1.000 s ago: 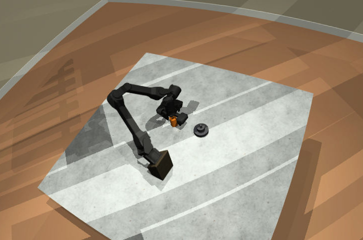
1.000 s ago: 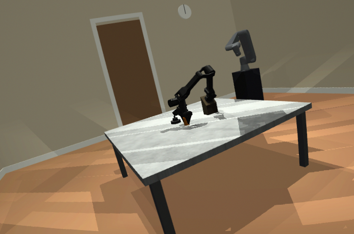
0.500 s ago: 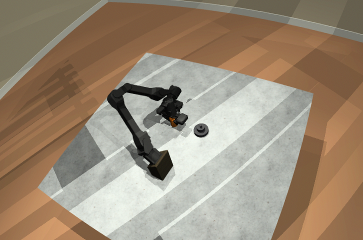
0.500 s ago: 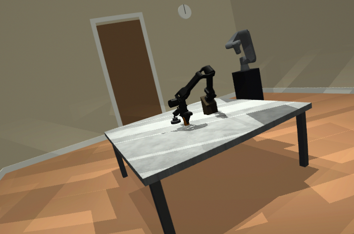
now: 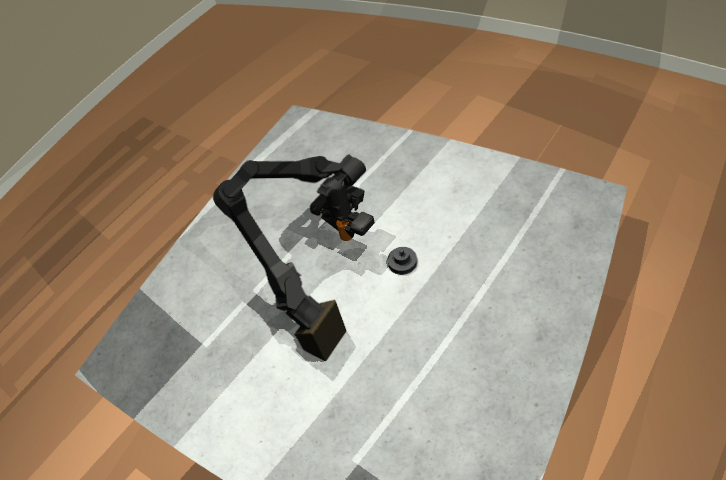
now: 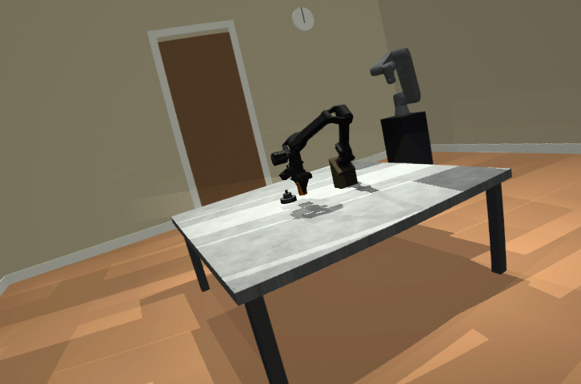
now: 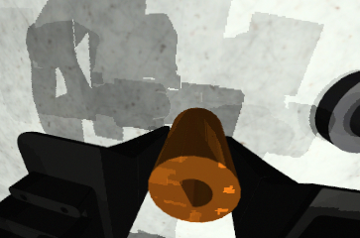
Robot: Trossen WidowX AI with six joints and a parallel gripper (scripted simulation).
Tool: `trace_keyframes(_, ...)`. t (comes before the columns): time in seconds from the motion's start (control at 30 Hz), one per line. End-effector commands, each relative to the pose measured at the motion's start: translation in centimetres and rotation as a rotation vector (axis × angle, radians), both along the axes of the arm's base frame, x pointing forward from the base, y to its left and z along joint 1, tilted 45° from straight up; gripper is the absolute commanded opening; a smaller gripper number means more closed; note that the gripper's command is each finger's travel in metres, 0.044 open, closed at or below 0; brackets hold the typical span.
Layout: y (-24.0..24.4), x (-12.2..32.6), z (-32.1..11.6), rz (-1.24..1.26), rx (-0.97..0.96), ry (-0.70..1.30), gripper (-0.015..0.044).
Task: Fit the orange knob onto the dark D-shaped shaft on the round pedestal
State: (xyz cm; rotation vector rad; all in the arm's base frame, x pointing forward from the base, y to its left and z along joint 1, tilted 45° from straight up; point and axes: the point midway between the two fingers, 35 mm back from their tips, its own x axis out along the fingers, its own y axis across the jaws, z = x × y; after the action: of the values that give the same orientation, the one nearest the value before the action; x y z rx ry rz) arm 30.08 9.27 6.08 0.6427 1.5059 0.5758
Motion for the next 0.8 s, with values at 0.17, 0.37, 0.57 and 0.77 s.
trace_keyframes(0.17,-3.9,-0.2,5.0,0.000,-0.002,-0.011,0.0000)
trace_keyframes(0.37,-5.2,-0.7,6.9,0.001,0.004,-0.011,0.0000)
trace_keyframes(0.57,-5.6,-0.3,6.3,0.000,0.002,-0.011,0.0000)
trace_keyframes(0.77,-6.5,0.4,4.7,0.000,0.000,-0.011,0.0000)
